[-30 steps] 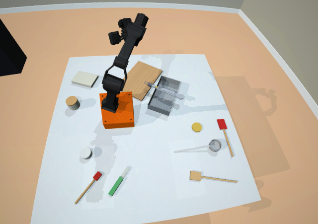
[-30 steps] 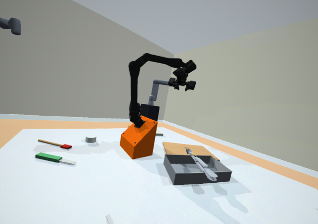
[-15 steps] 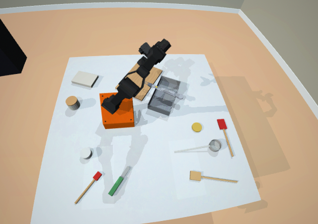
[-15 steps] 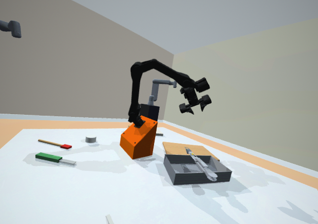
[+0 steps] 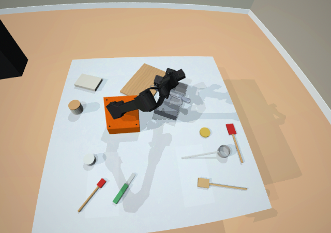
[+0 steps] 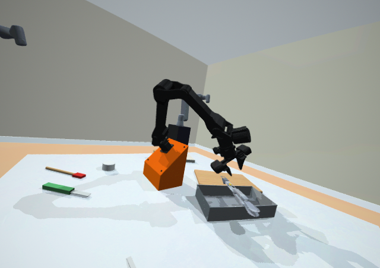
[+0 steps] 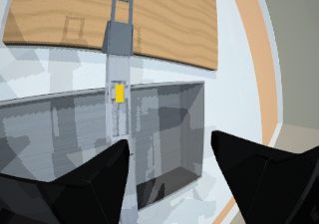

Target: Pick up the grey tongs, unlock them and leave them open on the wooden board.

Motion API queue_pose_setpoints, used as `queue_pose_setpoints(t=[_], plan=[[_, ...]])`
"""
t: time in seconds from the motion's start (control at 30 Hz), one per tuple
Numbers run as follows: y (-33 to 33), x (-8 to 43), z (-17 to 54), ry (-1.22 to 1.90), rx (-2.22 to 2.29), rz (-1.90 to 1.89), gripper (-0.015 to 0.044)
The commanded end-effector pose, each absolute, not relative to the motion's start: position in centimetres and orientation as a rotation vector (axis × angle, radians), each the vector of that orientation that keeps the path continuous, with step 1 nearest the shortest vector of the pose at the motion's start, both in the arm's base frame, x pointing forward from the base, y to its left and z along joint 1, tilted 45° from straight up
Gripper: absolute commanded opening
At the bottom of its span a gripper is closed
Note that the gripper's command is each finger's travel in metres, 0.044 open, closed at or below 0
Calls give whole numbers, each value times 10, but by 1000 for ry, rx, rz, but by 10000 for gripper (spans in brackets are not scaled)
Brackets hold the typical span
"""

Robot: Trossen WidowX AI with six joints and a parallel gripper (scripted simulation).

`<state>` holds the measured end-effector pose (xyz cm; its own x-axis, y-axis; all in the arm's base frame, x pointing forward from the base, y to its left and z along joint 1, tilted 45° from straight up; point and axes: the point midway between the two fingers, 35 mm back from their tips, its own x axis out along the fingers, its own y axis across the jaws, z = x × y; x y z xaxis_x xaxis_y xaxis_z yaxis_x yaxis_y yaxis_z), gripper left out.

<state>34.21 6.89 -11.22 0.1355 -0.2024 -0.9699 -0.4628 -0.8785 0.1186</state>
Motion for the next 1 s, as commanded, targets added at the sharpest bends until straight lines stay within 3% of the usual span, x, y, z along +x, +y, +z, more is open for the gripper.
queue_pose_setpoints(t=[0.0, 0.97], plan=[[29, 334, -124, 684, -2301, 1921, 260], [26, 333, -146, 684, -2301, 1921, 260]])
